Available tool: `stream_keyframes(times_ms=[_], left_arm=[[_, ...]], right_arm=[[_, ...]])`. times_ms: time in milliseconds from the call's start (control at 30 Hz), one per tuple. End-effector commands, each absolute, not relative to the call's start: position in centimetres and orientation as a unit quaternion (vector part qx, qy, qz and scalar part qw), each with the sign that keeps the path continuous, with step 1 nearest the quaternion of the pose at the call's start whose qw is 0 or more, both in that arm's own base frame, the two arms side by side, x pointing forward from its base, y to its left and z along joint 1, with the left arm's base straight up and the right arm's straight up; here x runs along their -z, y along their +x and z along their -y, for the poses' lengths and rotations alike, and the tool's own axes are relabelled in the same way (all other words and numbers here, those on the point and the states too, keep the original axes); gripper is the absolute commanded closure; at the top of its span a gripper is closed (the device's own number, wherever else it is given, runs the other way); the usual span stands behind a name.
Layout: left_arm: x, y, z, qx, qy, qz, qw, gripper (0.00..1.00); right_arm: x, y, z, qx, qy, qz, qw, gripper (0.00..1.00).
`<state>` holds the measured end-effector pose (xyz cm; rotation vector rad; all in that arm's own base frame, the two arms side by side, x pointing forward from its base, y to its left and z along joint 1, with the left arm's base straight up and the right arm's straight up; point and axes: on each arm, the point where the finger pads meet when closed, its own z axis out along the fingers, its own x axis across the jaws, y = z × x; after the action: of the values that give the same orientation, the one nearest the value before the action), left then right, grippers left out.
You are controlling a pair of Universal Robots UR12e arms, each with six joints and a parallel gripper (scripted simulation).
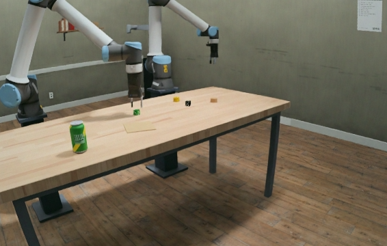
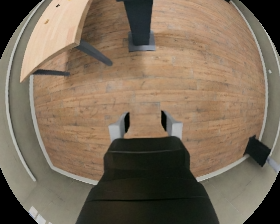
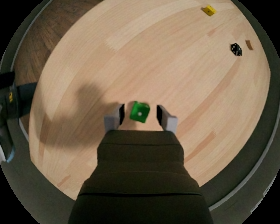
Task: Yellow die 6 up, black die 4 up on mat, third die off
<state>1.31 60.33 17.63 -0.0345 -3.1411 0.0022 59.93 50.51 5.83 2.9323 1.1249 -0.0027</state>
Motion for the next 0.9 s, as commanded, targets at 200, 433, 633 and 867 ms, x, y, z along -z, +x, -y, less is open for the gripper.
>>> stream_keyframes(times_ms=[200,433,633,867], left_arm=[[-17.7,1.3,-60.4,0.000,-0.011,1.000,0.000,0.00],[-17.7,1.3,-60.4,0.000,-0.011,1.000,0.000,0.00],[-17.7,1.3,-60.4,0.000,-0.011,1.000,0.000,0.00],[-17.7,1.3,-60.4,0.000,-0.011,1.000,0.000,0.00]], right_arm=[[-6.0,60.2,-51.6,0.000,0.934,-0.358,0.000,0.00],[-6.0,60.7,-54.0,0.000,0.934,-0.358,0.000,0.00],[-5.9,61.5,-57.3,0.000,0.934,-0.358,0.000,0.00],[-5.9,62.2,-60.6,0.000,0.934,-0.358,0.000,0.00]])
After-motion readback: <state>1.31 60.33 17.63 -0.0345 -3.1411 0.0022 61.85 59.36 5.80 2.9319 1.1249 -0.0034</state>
